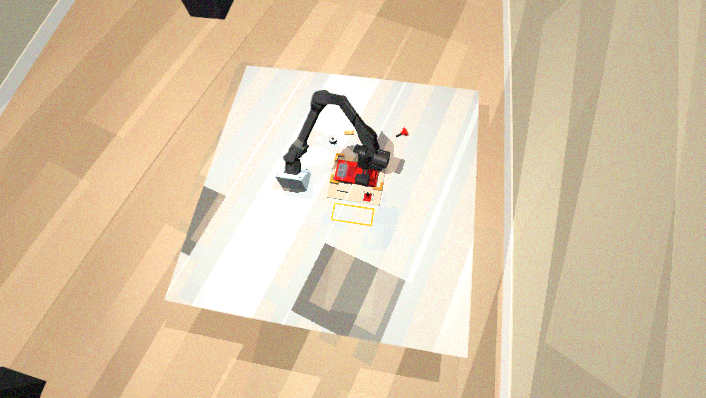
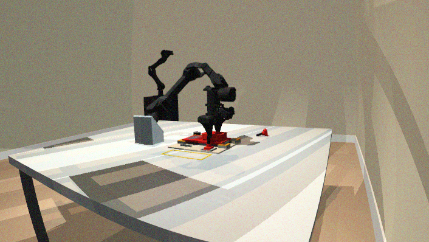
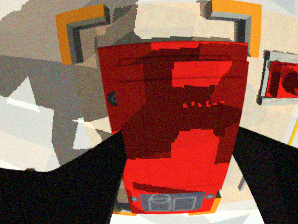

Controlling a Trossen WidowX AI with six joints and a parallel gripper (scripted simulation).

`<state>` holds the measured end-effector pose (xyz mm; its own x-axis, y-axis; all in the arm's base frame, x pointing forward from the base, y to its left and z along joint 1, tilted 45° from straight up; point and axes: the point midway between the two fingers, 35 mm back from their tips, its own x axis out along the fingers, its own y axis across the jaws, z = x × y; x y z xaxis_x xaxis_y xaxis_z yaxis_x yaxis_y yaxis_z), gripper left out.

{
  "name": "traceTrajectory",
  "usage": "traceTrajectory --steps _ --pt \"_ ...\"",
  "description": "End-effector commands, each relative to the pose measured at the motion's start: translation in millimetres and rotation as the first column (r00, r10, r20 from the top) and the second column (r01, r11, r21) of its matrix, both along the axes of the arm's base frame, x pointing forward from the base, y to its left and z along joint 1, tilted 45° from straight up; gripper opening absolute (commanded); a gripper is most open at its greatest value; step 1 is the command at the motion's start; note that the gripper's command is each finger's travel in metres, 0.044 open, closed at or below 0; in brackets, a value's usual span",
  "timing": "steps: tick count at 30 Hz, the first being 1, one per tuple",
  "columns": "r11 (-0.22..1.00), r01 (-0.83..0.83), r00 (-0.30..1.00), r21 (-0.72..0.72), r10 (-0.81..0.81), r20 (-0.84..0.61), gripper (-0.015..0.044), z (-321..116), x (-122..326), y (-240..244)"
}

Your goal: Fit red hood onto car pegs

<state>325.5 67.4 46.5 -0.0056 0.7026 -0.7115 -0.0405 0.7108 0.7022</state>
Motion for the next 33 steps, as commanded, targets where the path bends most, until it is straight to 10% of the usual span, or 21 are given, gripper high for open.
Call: traceTrajectory --steps 1,14,33 --pt "1.000 0.000 1.000 0.000 0.000 0.000 0.0105 0.0 0.0 0.0" --pt "1.000 0.000 1.000 0.000 0.000 0.000 0.0440 0.0 0.0 0.0" --pt "1.000 0.004 1.000 -0.001 -0.004 0.003 0.0440 50.8 -0.1 -51.1"
